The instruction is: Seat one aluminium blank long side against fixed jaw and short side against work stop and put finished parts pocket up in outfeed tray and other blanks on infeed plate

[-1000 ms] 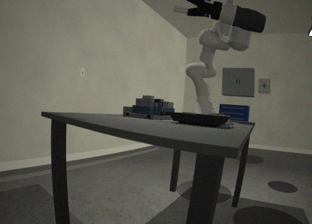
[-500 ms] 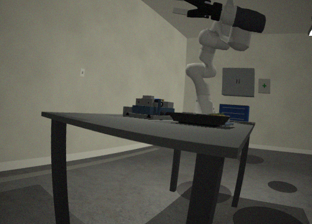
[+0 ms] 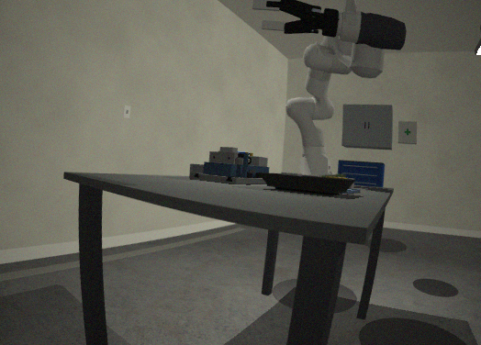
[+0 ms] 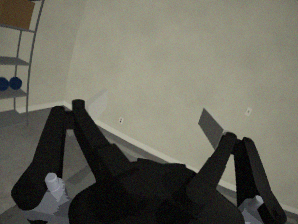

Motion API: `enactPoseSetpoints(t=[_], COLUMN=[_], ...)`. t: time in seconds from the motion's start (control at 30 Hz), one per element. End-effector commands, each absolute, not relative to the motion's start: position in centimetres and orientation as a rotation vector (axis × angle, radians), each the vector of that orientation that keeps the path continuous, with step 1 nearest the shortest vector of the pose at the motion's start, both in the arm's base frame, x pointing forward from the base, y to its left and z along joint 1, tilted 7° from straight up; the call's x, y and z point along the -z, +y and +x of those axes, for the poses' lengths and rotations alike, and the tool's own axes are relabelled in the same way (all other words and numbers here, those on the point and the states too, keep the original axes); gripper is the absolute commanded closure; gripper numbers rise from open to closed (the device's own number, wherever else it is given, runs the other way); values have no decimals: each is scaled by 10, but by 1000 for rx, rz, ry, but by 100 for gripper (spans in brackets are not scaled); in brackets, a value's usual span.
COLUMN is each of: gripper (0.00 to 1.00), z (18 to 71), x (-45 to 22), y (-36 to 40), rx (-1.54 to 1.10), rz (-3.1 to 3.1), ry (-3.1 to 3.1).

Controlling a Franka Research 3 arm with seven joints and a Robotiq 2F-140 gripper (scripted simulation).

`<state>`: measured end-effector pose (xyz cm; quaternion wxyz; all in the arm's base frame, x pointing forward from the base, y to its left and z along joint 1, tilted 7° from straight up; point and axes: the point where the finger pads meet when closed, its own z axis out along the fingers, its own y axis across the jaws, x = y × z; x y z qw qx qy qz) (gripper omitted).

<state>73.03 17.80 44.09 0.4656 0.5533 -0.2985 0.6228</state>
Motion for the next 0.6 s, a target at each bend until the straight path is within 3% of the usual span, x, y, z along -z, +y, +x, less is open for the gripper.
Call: enactPoseSetpoints(t=[0.0, 0.03, 0.57], gripper=[0, 0, 0], z=[731, 730, 730], x=[-439, -401, -401], y=[178, 166, 166], rx=[-1540, -1474, -1474], rz=[1366, 1491, 1491], ry=[-746, -803, -803])
